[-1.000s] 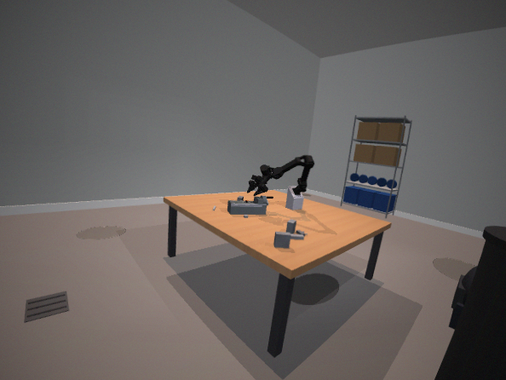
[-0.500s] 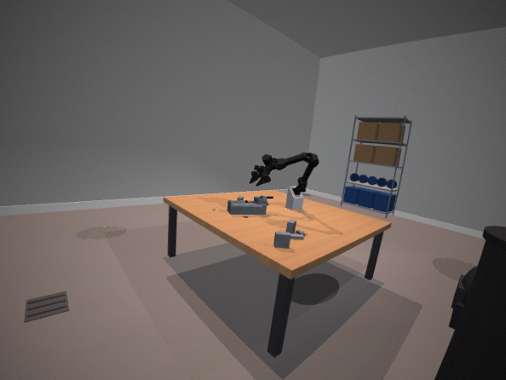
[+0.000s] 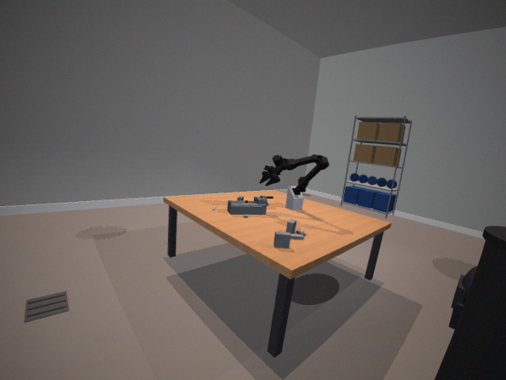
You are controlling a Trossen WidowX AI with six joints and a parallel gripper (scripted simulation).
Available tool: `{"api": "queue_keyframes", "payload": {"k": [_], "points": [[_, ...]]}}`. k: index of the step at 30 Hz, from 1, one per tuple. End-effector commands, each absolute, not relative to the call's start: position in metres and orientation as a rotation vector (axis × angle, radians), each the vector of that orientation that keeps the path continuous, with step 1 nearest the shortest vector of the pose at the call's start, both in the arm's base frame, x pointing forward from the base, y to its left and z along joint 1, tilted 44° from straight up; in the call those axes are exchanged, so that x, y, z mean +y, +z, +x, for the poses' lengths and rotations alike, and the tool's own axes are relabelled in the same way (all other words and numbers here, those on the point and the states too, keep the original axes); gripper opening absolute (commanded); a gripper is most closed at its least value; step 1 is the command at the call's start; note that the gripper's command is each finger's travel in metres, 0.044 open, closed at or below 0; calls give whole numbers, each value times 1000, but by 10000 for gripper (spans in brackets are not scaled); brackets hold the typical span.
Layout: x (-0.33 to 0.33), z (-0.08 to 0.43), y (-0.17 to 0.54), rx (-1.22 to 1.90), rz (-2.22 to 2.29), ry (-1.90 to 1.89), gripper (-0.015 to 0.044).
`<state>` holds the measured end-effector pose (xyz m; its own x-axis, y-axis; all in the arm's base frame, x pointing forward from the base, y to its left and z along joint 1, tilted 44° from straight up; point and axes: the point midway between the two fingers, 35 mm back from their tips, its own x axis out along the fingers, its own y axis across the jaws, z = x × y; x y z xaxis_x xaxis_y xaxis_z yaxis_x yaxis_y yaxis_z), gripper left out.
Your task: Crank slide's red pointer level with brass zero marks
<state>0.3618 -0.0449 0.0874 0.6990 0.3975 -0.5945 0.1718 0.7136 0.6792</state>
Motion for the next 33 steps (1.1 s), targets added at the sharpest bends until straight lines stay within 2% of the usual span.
{"api": "queue_keyframes", "payload": {"k": [1,9,33], "points": [[-42,344,87,820,801,109,440],[-33,308,85,841,827,53,440],[10,306,40,843,830,50,440]]}}
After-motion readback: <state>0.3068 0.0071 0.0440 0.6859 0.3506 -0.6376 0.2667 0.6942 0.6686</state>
